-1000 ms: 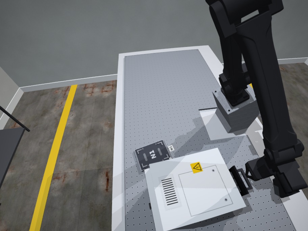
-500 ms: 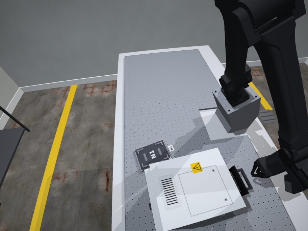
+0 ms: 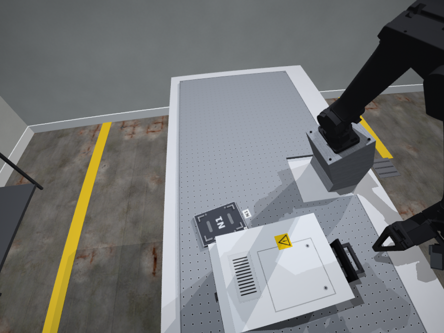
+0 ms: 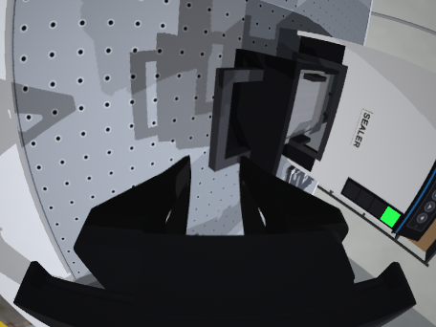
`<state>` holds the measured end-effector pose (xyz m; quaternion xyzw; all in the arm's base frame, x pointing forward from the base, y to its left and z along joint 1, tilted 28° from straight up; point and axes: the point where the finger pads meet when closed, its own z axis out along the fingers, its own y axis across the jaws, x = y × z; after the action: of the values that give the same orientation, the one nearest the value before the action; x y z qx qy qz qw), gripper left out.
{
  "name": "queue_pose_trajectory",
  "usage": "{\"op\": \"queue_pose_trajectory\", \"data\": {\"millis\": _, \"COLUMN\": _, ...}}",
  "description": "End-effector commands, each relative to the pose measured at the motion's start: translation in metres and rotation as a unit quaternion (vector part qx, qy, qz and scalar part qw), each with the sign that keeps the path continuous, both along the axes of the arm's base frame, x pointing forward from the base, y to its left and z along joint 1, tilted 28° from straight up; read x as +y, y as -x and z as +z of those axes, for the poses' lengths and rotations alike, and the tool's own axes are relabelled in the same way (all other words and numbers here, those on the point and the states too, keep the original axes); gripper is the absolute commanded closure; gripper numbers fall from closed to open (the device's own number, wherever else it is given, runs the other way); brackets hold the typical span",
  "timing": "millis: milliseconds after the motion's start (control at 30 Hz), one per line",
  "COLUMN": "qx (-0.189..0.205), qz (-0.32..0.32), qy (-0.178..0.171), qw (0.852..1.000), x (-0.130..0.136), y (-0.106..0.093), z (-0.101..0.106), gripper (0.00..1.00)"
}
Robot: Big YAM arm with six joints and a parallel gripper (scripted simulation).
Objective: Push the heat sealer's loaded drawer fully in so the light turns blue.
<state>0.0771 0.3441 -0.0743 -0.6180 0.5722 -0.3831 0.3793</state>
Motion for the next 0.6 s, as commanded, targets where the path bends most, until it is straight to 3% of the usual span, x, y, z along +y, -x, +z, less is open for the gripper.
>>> {"op": "queue_pose_trajectory", "data": {"millis": 0, "qx": -0.042, "qz": -0.023, "qy": -0.03, "qw": 0.998, "x": 0.008, "y": 0.018, "z": -0.011, "gripper": 0.7}}
{"op": "queue_pose_trajectory", "data": {"millis": 133, "qx": -0.109, "qz": -0.021, "qy": -0.03, "qw": 0.993, "x": 0.007, "y": 0.018, "z": -0.011, "gripper": 0.7}}
{"op": "queue_pose_trajectory", "data": {"millis": 233, "qx": -0.111, "qz": -0.04, "qy": -0.027, "qw": 0.993, "x": 0.004, "y": 0.007, "z": -0.012, "gripper": 0.7}}
{"op": "queue_pose_trajectory", "data": {"millis": 567, "qx": -0.111, "qz": -0.026, "qy": -0.029, "qw": 0.993, "x": 0.006, "y": 0.016, "z": -0.012, "gripper": 0.7}}
